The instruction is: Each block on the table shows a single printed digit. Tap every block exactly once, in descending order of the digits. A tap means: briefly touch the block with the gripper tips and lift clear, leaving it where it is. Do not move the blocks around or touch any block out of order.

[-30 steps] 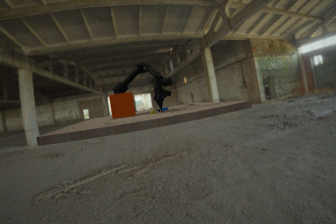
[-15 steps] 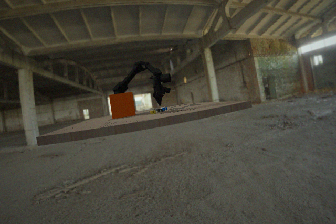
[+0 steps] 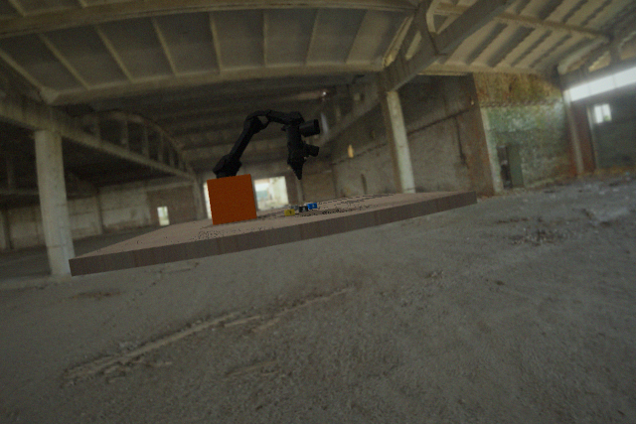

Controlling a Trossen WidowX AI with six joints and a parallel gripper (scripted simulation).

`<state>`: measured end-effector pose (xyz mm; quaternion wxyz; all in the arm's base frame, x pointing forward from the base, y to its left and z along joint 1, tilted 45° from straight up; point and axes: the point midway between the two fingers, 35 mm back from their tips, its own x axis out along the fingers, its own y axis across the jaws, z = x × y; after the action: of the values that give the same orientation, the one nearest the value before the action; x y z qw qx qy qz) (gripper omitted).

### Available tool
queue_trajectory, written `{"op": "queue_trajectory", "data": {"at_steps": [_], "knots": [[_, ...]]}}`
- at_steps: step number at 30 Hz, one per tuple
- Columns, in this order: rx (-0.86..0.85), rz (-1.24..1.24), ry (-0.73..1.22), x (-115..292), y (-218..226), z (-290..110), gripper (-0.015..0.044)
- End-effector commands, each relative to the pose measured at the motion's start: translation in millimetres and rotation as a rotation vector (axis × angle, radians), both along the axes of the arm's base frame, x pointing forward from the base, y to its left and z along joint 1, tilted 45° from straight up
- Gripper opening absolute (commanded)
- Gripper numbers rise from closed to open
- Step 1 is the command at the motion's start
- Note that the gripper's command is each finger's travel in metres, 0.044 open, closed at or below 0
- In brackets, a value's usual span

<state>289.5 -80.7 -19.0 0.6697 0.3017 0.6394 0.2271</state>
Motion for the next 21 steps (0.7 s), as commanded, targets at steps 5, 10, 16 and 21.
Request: {"op": "queue_trajectory", "data": {"at_steps": [5, 10, 16, 21], "knots": [[-0.001, 0.014, -0.019, 6.5, 88.9, 91.2, 0.0020], [0.013, 0.017, -0.020, -3.6, 119.7, 117.7, 0.0020], [0.013, 0.017, -0.020, -3.0, 121.4, 115.6, 0.0020], [0.014, 0.017, -0.020, 3.3, 169.1, 67.6, 0.0020]]}}
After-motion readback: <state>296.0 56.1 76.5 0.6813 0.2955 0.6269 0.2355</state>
